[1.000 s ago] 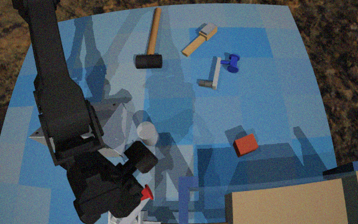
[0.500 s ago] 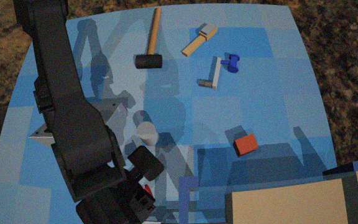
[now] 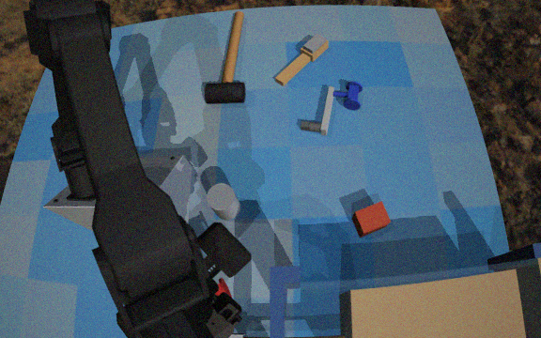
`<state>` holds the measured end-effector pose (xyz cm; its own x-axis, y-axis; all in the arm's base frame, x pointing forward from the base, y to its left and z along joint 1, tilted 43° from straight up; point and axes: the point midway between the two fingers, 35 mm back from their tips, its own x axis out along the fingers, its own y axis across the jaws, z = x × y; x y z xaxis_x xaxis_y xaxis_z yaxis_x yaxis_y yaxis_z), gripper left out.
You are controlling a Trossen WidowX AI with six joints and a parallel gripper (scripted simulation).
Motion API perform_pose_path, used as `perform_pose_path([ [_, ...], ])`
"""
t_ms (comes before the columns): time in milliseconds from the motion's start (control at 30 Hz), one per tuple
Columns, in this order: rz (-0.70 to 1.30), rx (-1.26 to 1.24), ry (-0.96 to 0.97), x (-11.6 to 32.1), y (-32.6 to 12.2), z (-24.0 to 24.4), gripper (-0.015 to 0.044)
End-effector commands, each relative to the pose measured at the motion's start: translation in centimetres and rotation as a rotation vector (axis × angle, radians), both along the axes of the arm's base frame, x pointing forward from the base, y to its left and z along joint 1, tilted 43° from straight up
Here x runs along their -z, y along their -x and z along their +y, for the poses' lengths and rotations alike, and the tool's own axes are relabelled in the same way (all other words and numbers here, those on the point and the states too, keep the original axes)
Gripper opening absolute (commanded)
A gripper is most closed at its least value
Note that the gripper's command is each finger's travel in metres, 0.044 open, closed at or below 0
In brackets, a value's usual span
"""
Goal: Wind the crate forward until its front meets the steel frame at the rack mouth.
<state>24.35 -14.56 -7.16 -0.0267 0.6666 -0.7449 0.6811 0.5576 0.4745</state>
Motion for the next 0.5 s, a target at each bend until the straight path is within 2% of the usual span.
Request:
perform_pose_path([
  [0,0.002,-0.002,0.001,0.03,0.03,0.01,0.0],
  [233,0.002,-0.002,0.001,0.03,0.03,0.01,0.0],
  [300,-0.042,-0.048,-0.002,0.0,-0.05,-0.03,0.0053],
  [467,-0.351,-0.395,-0.014,-0.16,-0.26,-0.33,0.0184],
])
